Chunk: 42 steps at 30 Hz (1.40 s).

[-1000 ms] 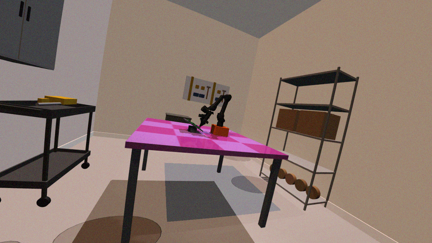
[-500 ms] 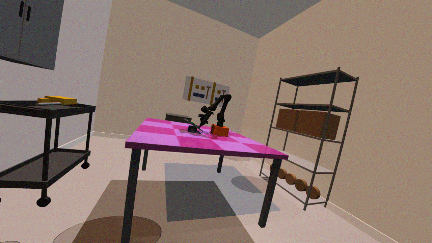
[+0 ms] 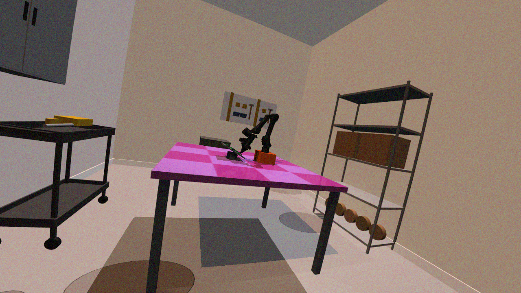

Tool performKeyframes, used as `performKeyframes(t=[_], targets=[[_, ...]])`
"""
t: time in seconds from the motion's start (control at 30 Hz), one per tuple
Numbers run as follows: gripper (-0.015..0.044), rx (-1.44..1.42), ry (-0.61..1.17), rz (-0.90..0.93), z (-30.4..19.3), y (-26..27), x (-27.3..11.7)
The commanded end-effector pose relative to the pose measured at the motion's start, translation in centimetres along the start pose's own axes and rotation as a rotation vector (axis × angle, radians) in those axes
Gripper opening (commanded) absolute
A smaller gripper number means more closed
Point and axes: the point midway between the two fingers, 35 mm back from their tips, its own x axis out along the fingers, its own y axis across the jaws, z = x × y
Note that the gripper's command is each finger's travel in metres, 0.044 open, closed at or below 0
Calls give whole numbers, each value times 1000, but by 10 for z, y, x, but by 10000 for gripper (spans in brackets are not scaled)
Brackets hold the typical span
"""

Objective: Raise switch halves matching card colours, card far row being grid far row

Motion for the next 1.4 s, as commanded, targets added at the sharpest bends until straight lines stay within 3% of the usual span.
performKeyframes(t=[0.0, 0.5, 0.73, 0.9, 1.17, 1.37], targets=[[0, -6, 1, 1, -1, 0, 1], [0, 1, 0, 0, 0, 0, 1], [0, -2, 25, 2, 3, 1, -56], [0, -6, 29, 1, 2, 0, -63], [0, -7, 23, -1, 71, -14, -68], [0, -7, 23, -1, 73, -15, -68]])
